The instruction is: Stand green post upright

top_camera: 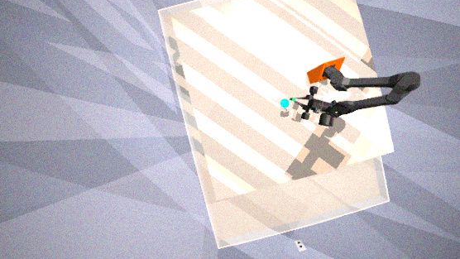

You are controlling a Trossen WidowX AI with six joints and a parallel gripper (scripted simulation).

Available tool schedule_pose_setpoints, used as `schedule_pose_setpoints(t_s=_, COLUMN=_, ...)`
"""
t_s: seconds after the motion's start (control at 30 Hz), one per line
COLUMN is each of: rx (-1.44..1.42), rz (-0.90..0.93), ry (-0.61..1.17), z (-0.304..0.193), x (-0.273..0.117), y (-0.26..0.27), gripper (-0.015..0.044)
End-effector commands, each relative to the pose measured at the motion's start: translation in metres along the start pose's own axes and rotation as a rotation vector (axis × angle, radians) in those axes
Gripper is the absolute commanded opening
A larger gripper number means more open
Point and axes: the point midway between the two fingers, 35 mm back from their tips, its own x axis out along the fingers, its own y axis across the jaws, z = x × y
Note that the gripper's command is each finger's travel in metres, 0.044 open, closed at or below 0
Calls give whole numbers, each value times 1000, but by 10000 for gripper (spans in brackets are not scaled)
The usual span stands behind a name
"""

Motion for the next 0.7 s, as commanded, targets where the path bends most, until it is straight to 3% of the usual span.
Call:
schedule_pose_setpoints(t_s=0.0, rx=26, rz=16, ry=-20, z=1, x=-2, y=-1, gripper=23)
schedule_pose_setpoints(t_s=0.67, rx=149, rz=91, ry=-98, z=6, x=-11, y=1, gripper=23)
